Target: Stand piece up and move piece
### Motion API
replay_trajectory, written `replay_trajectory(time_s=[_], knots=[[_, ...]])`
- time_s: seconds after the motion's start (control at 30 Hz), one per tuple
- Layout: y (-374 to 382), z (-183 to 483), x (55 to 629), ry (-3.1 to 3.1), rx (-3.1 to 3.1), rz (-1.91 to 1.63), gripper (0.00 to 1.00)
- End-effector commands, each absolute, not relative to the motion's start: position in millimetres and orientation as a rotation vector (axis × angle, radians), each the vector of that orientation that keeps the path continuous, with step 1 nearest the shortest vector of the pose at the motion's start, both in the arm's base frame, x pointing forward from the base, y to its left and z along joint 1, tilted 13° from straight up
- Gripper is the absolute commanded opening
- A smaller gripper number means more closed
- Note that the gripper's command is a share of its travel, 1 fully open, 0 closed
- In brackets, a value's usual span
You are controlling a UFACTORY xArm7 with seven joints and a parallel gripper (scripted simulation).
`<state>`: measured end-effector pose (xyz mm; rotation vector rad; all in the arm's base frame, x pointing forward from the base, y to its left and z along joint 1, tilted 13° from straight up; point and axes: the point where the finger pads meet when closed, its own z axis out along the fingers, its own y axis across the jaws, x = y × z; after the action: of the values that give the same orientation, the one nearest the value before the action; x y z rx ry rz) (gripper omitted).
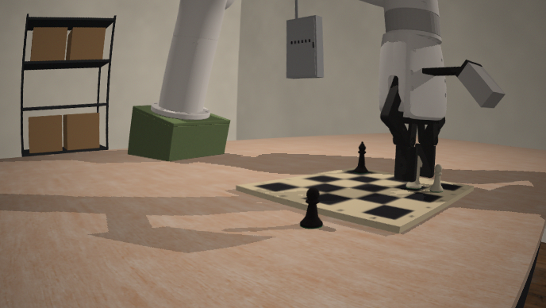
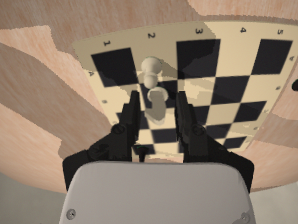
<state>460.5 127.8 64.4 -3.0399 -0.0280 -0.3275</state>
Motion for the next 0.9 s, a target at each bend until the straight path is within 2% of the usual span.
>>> replay_trajectory(time_s=[0.0, 0.3, 0.33, 0.87], knots=[[128.0, 65.7, 461.6, -0.027, -3.038, -0.332, 0.39], [128.0, 65.7, 461.6, -0.027, -3.038, -0.332, 0.39], [128.0, 65.7, 461.6, -0.027, -3.038, -0.332, 0.00], [128.0, 65.7, 461.6, -0.027, -3.038, -0.332, 0.00]])
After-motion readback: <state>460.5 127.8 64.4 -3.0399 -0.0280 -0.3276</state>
